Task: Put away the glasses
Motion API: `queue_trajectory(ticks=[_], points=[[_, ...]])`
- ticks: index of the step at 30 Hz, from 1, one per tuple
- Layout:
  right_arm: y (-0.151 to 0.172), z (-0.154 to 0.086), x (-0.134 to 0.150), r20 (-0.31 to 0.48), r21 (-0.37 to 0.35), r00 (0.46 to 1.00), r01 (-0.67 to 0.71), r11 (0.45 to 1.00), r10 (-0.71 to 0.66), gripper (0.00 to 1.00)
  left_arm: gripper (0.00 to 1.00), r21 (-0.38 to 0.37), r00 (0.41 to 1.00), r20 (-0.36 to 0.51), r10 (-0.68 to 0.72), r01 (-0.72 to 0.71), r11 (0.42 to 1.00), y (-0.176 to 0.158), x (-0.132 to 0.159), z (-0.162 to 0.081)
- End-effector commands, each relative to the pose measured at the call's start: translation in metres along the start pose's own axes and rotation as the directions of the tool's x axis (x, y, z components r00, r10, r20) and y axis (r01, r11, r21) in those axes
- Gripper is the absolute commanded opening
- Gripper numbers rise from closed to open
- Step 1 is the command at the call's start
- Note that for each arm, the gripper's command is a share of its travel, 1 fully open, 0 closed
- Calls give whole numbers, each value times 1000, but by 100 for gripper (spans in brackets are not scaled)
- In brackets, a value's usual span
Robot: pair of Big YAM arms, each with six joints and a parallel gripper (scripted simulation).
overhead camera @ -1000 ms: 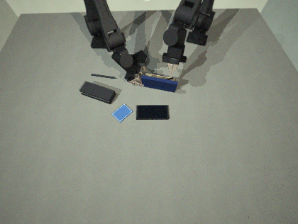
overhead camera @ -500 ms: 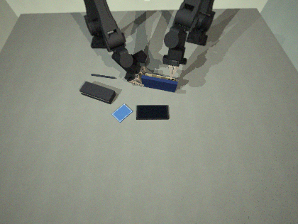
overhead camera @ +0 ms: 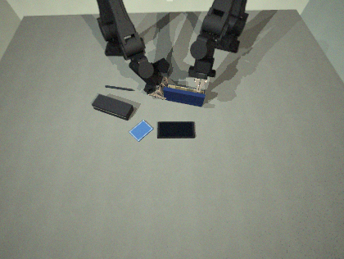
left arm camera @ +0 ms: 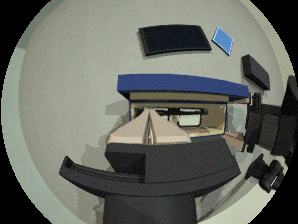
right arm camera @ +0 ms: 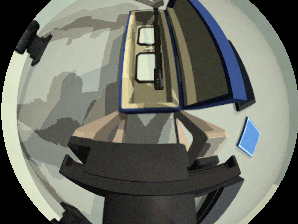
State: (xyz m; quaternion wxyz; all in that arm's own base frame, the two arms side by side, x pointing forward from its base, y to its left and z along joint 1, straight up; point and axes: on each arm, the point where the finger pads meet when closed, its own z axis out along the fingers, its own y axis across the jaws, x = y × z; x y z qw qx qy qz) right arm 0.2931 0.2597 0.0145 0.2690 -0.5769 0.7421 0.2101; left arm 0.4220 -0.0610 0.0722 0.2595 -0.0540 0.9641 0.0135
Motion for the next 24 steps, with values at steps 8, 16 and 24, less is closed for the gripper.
queue_trajectory(ticks=[8,16,24], points=[[-27,-7,-33,64,55,997,32,998,-36,57,0,-5,1000,-10,8,-8,1000,6,8,17],[-27,-7,-33,64,55,997,32,998,-36,57,0,-6,1000,-11,9,-9,1000,9,12,21],[-27,-7,-33,64,55,997,32,998,-36,57,0,-13,1000,-20,9,-9,1000,11,13,13]])
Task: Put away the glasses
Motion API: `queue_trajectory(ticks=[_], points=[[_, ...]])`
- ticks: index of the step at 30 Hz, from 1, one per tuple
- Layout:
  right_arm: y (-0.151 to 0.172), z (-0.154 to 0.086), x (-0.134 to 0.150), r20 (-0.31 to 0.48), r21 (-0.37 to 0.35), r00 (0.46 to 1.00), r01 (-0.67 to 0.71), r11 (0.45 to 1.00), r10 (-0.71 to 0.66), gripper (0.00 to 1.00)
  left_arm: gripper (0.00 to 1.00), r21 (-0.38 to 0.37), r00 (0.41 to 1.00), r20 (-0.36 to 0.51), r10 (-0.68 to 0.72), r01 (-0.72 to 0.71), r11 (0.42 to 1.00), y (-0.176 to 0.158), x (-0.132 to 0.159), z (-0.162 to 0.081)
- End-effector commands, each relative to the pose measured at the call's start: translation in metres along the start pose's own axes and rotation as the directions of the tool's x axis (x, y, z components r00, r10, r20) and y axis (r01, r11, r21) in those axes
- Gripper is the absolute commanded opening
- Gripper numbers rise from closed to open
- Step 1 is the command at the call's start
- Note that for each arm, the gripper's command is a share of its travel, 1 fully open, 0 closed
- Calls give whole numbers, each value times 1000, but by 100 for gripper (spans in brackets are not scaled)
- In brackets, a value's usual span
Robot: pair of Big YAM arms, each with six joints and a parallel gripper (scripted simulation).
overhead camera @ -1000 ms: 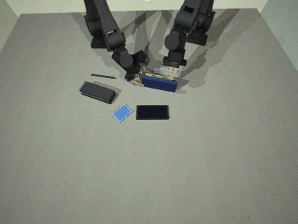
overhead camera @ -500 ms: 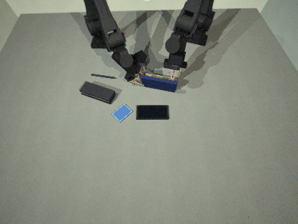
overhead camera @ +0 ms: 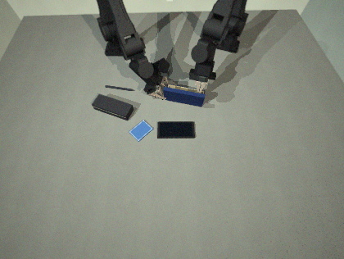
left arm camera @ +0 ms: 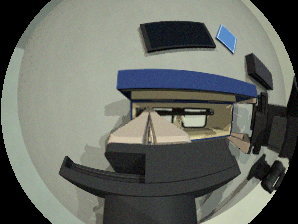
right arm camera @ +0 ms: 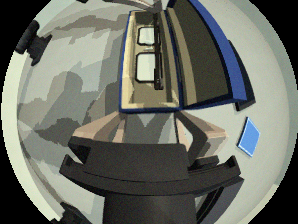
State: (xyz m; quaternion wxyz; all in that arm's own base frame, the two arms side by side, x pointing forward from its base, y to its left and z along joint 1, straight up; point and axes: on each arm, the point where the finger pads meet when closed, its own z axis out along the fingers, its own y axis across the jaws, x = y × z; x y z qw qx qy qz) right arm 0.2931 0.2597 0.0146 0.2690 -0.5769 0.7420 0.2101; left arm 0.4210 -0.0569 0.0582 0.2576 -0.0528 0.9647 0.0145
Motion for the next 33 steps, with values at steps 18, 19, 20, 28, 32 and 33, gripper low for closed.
queue_trajectory(ticks=[18,19,20,28,32,33], points=[[-27,-7,-33,64,55,997,32,998,-36,57,0,22,998,66,-16,15,1000,-11,-36,-66],[-27,-7,-33,64,55,997,32,998,-36,57,0,8,1000,22,-9,9,1000,-7,-16,-57],[-27,-7,-33,64,55,997,32,998,-36,57,0,16,999,48,-13,12,1000,-10,-29,-67],[-27,-7,-33,64,55,997,32,998,-36,57,0,19,998,56,-15,14,1000,-10,-32,-90],[-27,-7,-33,64,55,997,32,998,-36,57,0,2,1000,11,2,-2,1000,-4,-36,-75],[-27,-7,-33,64,55,997,32,998,-36,57,0,2,1000,5,3,-3,1000,-5,-39,-74]])
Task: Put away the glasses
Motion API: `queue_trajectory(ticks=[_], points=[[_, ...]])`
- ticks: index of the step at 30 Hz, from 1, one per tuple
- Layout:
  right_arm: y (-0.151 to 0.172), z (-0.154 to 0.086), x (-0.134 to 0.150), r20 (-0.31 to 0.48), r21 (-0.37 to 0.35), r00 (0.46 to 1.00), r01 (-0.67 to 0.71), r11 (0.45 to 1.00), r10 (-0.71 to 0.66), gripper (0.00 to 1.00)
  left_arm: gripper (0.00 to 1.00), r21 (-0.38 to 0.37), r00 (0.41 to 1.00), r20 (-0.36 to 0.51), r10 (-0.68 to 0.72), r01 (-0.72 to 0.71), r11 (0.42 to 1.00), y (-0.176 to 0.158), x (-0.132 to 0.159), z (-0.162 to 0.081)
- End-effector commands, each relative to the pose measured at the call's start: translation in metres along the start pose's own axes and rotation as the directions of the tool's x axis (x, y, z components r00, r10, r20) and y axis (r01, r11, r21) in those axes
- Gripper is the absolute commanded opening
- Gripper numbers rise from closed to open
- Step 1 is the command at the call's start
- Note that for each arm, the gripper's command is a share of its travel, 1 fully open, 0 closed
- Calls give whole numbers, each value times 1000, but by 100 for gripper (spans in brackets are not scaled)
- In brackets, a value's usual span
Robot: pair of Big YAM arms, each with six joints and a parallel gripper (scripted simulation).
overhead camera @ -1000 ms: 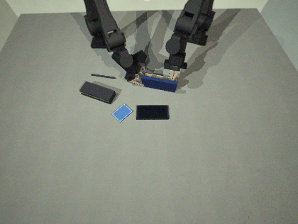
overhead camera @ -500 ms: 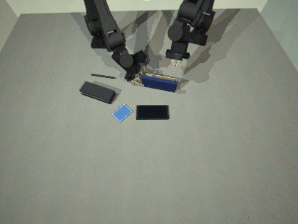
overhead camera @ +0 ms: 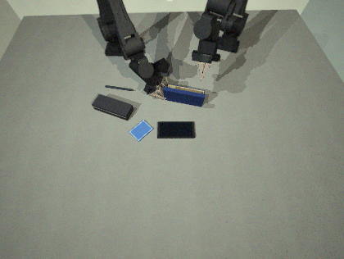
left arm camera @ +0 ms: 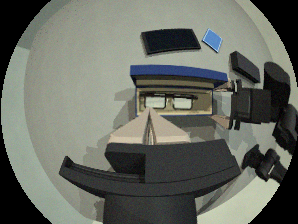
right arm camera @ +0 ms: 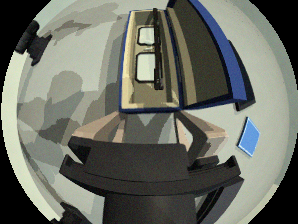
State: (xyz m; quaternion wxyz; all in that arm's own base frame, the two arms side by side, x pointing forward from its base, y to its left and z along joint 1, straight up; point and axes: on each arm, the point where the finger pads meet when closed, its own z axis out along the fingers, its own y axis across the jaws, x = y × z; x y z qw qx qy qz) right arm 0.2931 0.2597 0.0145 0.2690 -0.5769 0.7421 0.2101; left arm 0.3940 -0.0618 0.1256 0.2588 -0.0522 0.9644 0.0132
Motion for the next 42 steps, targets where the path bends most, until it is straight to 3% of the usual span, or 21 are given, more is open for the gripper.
queue_trajectory(ticks=[1,3,17,20,26,32,36,40,42], points=[[-27,-7,-33,64,55,997,32,998,-36,57,0,-1,1000,3,3,-3,1000,-3,-29,-2],[-27,-7,-33,64,55,997,32,998,-36,57,0,-4,1000,-12,0,0,1000,-3,-27,1],[-27,-7,-33,64,55,997,32,998,-36,57,0,-2,992,-122,6,-6,1000,-13,-88,25],[-27,-7,-33,64,55,997,32,998,-36,57,0,-1,990,-143,15,-15,1000,-16,-82,28],[-27,-7,-33,64,55,997,32,998,-36,57,0,0,989,-150,1,-1,1000,-16,-106,35],[-27,-7,-33,64,55,997,32,998,-36,57,0,7,985,-171,11,-10,1000,-24,-99,38],[-27,-7,-33,64,55,997,32,998,-36,57,0,5,991,-133,-7,7,1000,-17,-109,47],[-27,-7,-33,64,55,997,32,998,-36,57,0,-6,983,-184,2,-3,1000,-12,-79,64],[-27,-7,-33,64,55,997,32,998,-36,57,0,-6,983,-186,2,-4,1000,-11,-77,67]])
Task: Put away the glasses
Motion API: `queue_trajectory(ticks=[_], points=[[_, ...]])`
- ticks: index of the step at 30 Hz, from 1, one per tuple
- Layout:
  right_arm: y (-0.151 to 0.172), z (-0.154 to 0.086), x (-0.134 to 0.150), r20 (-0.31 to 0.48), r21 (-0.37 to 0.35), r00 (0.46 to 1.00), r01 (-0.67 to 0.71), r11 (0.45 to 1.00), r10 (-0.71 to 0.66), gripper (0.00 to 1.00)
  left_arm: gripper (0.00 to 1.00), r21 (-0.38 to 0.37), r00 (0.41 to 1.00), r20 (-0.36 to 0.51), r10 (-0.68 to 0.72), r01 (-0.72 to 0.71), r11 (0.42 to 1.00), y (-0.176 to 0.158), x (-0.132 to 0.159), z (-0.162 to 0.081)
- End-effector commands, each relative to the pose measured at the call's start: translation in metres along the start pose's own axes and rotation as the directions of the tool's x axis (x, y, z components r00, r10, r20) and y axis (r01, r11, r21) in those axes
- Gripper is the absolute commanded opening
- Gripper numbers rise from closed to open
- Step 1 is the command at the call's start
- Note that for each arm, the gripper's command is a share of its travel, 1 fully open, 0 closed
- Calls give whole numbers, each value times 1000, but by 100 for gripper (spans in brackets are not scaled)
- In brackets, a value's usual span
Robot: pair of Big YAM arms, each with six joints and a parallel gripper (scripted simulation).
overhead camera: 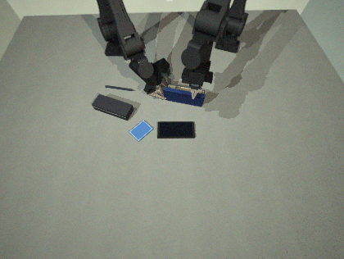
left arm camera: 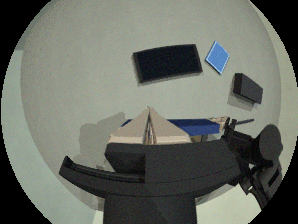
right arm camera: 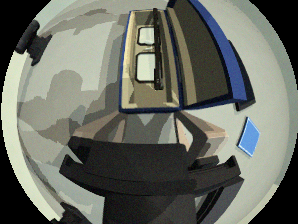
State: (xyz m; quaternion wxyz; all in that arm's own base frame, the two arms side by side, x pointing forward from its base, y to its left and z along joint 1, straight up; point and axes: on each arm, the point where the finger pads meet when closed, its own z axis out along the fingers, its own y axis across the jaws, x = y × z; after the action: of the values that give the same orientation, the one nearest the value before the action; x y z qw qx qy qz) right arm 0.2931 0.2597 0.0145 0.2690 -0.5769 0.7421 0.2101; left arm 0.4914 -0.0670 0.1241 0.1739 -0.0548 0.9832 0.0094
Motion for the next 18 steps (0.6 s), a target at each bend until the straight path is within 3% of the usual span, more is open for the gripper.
queue_trajectory(ticks=[1,11,13,18], points=[[-27,-7,-33,64,55,997,32,998,-36,57,0,-4,1000,-12,5,-5,1000,4,1,20],[-27,-7,-33,64,55,997,32,998,-36,57,0,-4,1000,-14,6,-6,1000,4,3,34],[-27,-7,-33,64,55,997,32,998,-36,57,0,5,1000,22,3,-3,1000,1,-15,28],[-27,-7,-33,64,55,997,32,998,-36,57,0,-3,1000,-10,6,-6,1000,5,2,45]])
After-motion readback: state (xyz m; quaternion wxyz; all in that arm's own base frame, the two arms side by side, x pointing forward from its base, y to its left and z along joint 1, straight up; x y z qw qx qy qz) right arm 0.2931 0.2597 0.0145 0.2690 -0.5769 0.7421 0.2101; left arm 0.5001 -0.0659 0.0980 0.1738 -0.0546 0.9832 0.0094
